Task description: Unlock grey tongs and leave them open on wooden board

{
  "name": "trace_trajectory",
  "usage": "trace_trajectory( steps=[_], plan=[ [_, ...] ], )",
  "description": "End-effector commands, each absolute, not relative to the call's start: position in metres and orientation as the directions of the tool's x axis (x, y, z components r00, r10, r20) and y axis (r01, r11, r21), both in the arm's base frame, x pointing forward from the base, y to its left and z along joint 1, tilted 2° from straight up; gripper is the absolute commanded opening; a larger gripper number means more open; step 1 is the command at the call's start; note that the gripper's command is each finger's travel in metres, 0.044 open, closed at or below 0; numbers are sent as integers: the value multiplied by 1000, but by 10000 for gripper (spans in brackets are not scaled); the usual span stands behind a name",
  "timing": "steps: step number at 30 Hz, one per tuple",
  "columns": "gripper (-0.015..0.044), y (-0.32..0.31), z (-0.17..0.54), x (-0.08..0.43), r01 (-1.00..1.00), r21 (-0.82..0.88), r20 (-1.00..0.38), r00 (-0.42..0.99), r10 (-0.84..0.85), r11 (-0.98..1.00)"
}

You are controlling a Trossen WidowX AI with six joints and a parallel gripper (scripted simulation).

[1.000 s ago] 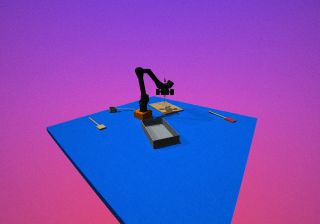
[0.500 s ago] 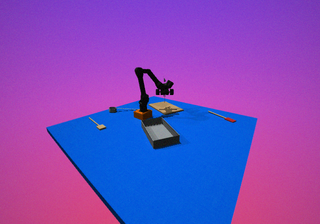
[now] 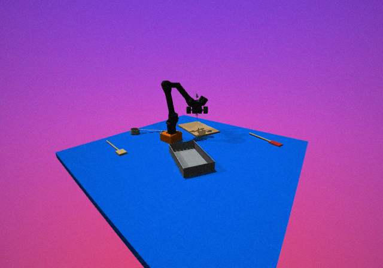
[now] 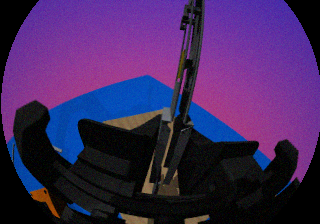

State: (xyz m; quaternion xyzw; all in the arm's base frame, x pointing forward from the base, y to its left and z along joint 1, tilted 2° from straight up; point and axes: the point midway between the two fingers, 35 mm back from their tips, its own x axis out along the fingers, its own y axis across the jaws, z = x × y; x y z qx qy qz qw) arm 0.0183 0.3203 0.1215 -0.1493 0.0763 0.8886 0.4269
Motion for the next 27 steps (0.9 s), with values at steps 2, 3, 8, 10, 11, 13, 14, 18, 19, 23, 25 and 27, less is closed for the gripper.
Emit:
trace_trajectory(
  steps=[2,3,8,10,11,13,14,18,19,23,25,27],
  plan=[
    [-150,320,123,18,-780,10,-325,-595,735,-626],
    [-150,320,123,18,-780,10,-325,-595,735,-626],
    [-150,324,121,18,-784,20,-349,-587,731,-620],
    [-150,328,119,18,-789,31,-374,-579,725,-614],
    [-150,331,118,18,-791,37,-389,-574,721,-610],
    [-150,335,117,18,-796,49,-419,-564,712,-603],
    [-150,337,116,18,-799,54,-433,-559,707,-599],
    [-150,344,112,17,-807,72,-493,-539,683,-586],
    [-150,346,111,17,-809,76,-508,-534,676,-582],
    [-150,352,107,16,-817,90,-567,-512,645,-570],
    [-150,355,105,15,-820,94,-597,-500,628,-564],
    [-150,357,104,14,-823,98,-626,-488,609,-559]
  ],
)
